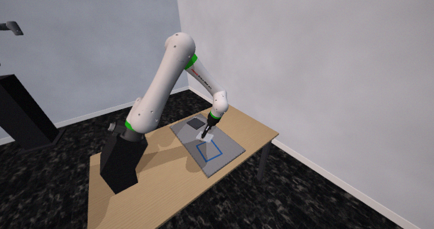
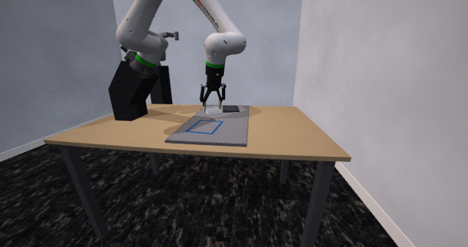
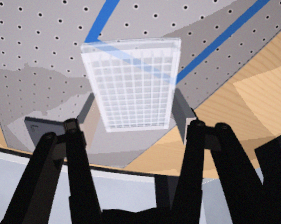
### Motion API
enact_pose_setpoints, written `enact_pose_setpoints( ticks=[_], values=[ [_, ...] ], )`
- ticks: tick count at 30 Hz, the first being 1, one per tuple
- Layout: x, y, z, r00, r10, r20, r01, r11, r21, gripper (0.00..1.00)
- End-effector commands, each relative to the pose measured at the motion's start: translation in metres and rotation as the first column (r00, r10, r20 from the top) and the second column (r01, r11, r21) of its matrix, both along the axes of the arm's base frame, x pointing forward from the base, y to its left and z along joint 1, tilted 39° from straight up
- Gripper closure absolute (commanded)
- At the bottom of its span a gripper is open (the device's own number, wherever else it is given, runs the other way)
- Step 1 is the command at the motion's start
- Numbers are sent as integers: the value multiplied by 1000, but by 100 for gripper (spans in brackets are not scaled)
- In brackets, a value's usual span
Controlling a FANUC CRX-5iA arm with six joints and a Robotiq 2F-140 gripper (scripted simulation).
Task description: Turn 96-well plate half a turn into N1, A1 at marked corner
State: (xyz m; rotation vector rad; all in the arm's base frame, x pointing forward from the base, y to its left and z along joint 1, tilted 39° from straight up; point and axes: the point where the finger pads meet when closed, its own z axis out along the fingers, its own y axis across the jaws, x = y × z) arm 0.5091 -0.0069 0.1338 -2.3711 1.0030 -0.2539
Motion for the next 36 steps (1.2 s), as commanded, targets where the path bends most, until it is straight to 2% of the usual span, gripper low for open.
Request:
enact_pose_setpoints(
  ticks=[1, 4, 6, 13, 21, 23, 31, 36],
  values=[
    [0, 13, 2, 995, 101, 1, -101, 991, -92, 100],
    [1, 23, 3, 984, 178, -1, -176, 972, -155, 100],
    [1, 23, 3, 984, 178, -1, -176, 972, -155, 100],
    [2, 46, 7, 936, 350, -25, -341, 892, -297, 100],
    [3, 73, 11, 847, 526, -83, -504, 742, -443, 100],
    [3, 73, 11, 847, 526, -83, -504, 742, -443, 100],
    [4, 99, 16, 731, 662, -166, -623, 549, -557, 100],
    [4, 115, 18, 731, 662, -166, -623, 549, -557, 100]
  ],
)
